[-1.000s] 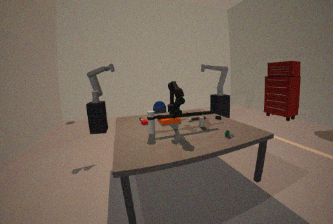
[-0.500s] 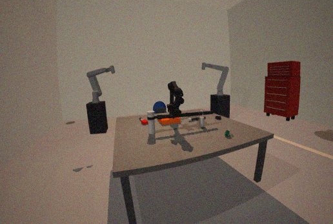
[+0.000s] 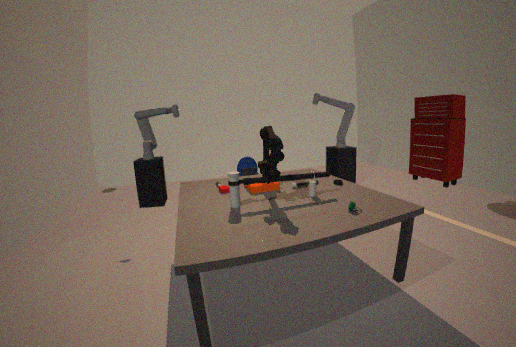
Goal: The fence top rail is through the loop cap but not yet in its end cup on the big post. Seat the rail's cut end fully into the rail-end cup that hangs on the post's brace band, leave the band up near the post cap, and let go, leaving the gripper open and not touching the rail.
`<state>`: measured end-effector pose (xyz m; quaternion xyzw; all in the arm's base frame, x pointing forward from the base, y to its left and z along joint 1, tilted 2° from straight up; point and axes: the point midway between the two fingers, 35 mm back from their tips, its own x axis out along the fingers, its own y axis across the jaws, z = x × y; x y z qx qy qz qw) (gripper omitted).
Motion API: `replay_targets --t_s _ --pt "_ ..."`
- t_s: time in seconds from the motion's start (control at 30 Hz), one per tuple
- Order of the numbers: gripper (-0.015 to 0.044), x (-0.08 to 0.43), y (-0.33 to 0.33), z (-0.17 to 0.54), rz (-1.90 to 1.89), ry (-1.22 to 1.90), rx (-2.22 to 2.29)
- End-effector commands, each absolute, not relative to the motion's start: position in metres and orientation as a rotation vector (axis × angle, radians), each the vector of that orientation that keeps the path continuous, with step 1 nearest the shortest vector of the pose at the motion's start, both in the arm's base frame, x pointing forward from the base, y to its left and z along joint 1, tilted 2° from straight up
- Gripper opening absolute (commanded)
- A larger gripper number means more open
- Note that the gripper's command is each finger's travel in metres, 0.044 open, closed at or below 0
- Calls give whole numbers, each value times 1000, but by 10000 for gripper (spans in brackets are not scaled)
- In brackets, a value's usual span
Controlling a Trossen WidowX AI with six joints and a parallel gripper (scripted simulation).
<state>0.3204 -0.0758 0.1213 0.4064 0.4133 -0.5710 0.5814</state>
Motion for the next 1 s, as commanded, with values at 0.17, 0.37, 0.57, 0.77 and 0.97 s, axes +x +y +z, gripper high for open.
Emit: replay_targets --t_s 0.17,0.37,0.57,0.77,0.97 --pt "0 323 -83 125 -1335 949 943" --pt "0 323 -85 125 -1335 949 942" --pt "0 323 -87 125 -1335 949 942" --pt "0 323 -89 125 -1335 949 942" --pt "0 323 -91 126 -1335 949 942"
